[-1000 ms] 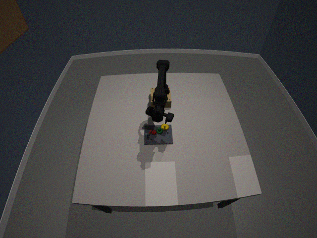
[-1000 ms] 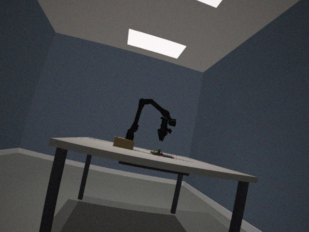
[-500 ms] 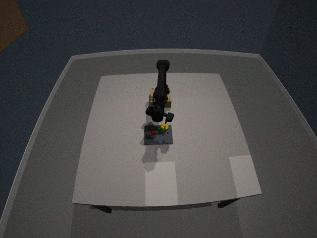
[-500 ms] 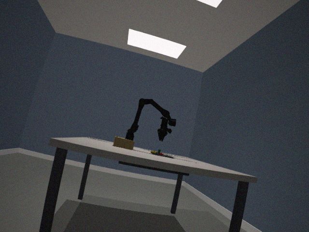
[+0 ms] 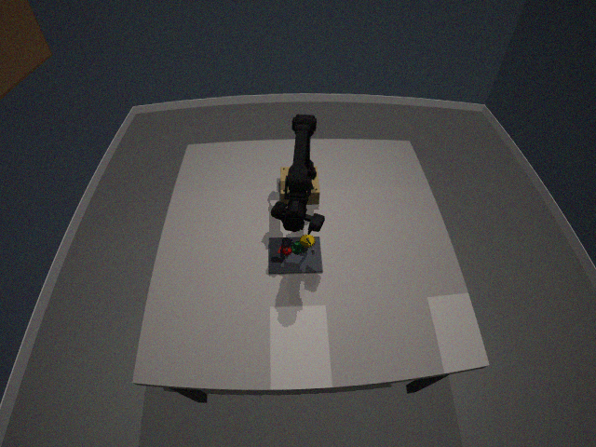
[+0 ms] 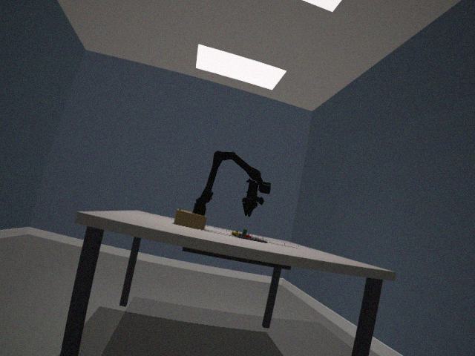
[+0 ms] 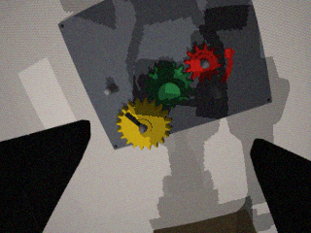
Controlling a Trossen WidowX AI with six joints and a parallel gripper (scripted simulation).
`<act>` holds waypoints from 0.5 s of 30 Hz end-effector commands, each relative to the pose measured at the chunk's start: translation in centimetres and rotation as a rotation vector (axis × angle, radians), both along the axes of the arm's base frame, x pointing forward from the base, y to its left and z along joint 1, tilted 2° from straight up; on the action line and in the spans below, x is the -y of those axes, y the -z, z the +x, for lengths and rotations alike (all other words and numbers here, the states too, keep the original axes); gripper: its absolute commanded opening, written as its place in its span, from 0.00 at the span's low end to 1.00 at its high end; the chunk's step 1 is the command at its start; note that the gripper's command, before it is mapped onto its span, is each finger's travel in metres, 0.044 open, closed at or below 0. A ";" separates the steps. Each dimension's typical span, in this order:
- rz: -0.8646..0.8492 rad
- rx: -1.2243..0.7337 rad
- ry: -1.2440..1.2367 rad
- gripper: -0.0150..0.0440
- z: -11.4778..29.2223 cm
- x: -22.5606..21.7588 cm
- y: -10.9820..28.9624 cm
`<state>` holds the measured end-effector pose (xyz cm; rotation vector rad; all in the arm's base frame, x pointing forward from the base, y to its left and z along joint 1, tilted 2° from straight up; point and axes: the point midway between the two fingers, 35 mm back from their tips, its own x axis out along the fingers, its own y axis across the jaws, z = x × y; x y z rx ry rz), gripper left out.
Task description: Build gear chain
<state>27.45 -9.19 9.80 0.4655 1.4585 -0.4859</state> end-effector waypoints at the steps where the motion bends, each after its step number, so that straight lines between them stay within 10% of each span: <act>1: 0.001 0.000 0.002 1.00 0.0 0.0 0.0; 15: 0.015 -0.001 0.001 1.00 2.4 -12.1 -1.5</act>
